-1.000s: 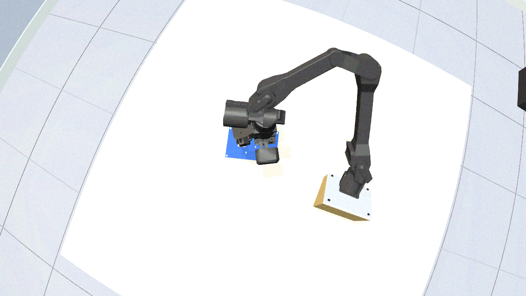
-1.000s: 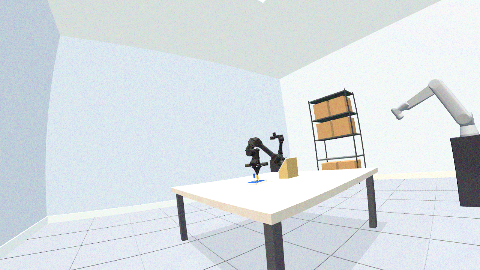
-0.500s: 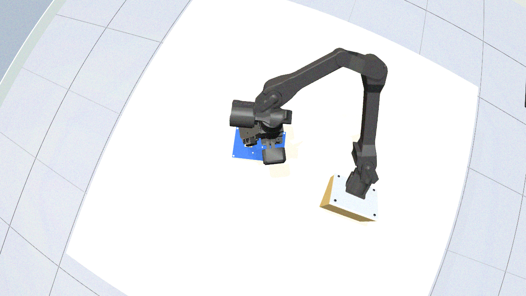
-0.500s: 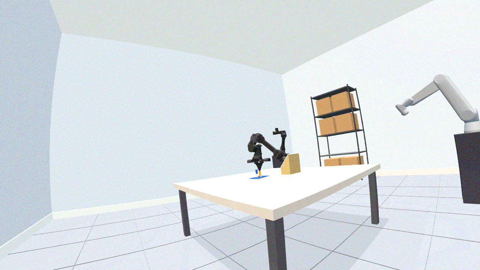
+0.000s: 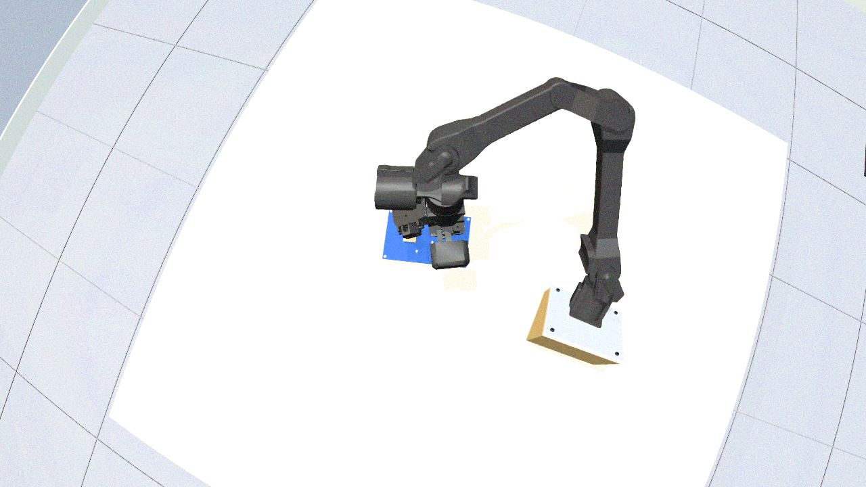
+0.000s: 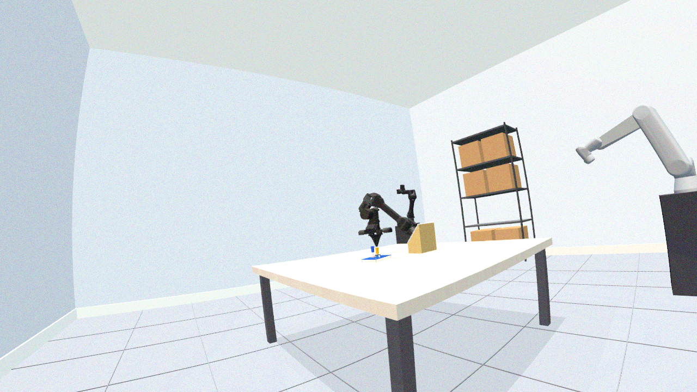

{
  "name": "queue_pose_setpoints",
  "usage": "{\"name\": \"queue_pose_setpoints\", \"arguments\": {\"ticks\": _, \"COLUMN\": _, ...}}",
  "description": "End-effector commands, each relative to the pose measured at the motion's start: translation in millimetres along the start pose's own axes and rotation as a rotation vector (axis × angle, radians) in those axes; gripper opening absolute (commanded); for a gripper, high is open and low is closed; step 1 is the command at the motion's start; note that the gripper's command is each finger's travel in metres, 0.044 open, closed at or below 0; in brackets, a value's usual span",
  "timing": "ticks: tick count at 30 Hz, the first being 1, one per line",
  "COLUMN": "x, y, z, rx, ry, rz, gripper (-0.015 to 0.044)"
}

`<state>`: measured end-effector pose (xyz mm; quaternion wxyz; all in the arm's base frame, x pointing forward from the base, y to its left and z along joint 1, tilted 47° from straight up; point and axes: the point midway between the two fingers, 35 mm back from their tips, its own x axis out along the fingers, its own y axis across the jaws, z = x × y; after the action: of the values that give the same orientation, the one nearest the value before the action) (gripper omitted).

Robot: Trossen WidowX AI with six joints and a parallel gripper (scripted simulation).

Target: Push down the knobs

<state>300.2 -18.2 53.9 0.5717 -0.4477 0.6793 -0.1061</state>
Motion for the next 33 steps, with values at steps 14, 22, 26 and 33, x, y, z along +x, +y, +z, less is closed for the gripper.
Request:
{"name": "queue_pose_setpoints", "arguments": {"ticks": 14, "x": -17, "y": -2, "z": 20, "rx": 0.0, "ry": -0.002, "rz": 0.0, "gripper": 0.0105}}
{"name": "queue_pose_setpoints", "arguments": {"ticks": 22, "x": -54, "y": 0, "z": 67, "rx": 0.004, "ry": -0.002, "rz": 0.002, "gripper": 0.0}}
{"name": "queue_pose_setpoints", "arguments": {"ticks": 26, "x": -52, "y": 0, "z": 67, "rx": 0.004, "ry": -0.002, "rz": 0.002, "gripper": 0.0}}
{"name": "queue_pose_setpoints", "arguments": {"ticks": 33, "x": -34, "y": 0, "z": 67, "rx": 0.004, "ry": -0.002, "rz": 0.001, "gripper": 0.0}}
